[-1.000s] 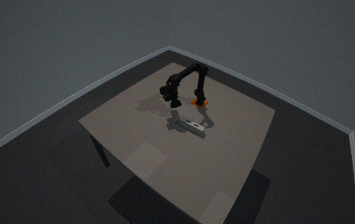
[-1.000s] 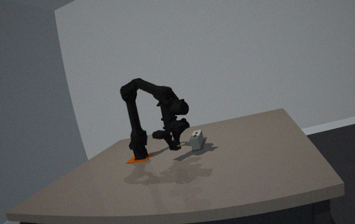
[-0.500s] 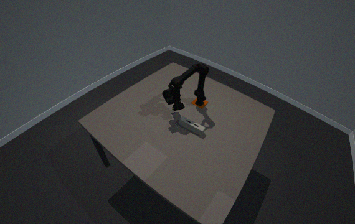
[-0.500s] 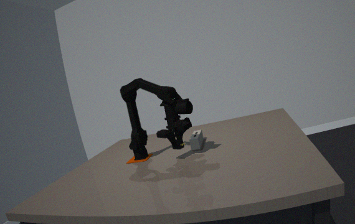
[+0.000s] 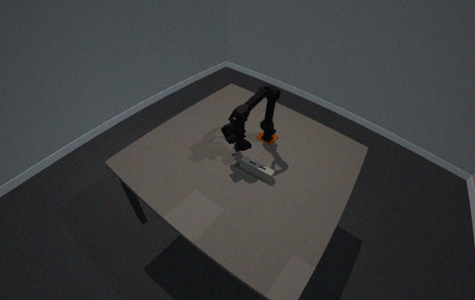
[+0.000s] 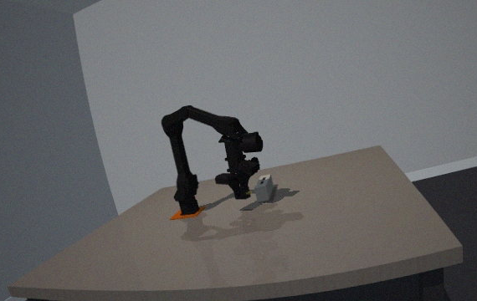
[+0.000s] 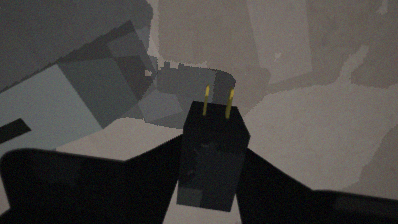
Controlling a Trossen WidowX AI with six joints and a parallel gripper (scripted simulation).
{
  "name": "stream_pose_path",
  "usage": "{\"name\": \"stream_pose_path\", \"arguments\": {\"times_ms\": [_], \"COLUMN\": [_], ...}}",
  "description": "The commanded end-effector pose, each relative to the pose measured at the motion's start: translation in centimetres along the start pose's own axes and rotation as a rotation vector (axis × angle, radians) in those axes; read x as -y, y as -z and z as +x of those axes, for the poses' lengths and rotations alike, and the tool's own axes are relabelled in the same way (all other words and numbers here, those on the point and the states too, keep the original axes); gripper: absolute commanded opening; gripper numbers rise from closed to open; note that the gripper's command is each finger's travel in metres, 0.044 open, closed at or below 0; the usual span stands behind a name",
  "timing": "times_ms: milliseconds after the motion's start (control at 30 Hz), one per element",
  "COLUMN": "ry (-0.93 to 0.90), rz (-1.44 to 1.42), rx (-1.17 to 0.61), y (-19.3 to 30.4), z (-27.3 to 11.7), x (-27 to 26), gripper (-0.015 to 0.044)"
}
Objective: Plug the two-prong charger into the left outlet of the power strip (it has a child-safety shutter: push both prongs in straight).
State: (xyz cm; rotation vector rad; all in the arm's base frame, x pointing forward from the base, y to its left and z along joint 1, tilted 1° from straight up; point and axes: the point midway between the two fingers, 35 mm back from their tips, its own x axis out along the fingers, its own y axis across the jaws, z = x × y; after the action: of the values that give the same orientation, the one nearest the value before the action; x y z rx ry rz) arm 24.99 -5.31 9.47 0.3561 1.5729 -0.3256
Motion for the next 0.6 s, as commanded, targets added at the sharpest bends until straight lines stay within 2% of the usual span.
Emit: {"name": "stream_pose_path", "arguments": {"times_ms": [0,567], "ry": [0.002,0.004], "rz": [-0.011,-0.086], "rx": [0.011,0.011], "y": [0.2,1.7], "z": [-0.1,0.6], "x": [-0.6,-3.5], "gripper": [0.0,0.0]}}
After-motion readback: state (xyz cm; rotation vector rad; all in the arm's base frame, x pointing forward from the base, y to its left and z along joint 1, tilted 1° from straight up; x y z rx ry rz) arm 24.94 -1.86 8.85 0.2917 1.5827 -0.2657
